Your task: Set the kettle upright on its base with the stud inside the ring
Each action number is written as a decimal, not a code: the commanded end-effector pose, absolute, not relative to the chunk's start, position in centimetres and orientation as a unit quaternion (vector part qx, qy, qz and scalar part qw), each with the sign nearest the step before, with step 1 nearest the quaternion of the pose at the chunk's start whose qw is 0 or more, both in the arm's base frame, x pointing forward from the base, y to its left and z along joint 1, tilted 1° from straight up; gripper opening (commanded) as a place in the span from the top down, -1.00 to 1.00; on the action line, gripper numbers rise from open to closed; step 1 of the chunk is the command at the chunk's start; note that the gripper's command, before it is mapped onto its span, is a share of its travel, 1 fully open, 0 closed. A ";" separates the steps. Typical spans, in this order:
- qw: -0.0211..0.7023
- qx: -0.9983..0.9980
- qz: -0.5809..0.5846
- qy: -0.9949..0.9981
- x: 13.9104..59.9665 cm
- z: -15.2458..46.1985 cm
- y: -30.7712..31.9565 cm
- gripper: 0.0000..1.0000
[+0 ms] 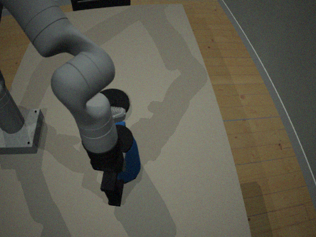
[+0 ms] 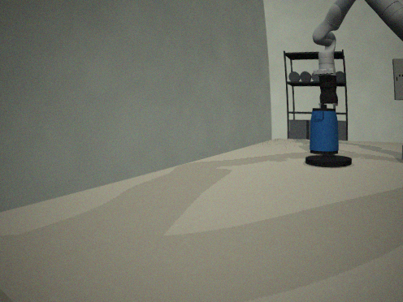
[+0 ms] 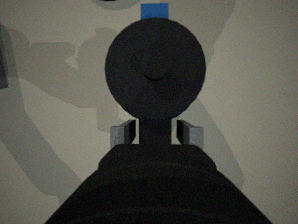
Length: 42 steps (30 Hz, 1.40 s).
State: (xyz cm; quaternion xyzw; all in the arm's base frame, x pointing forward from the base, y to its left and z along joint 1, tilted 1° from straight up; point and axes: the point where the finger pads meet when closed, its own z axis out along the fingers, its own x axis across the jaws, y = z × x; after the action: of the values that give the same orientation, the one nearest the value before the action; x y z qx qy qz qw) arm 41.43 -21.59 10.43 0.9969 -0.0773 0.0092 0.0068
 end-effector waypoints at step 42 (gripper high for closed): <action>0.006 0.997 0.011 -0.075 41.5 10.3 -21.6 1.00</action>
State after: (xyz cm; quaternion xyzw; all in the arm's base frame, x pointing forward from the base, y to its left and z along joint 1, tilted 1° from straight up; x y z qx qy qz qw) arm 41.42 -21.58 10.42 0.9969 -0.0774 0.0091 0.0067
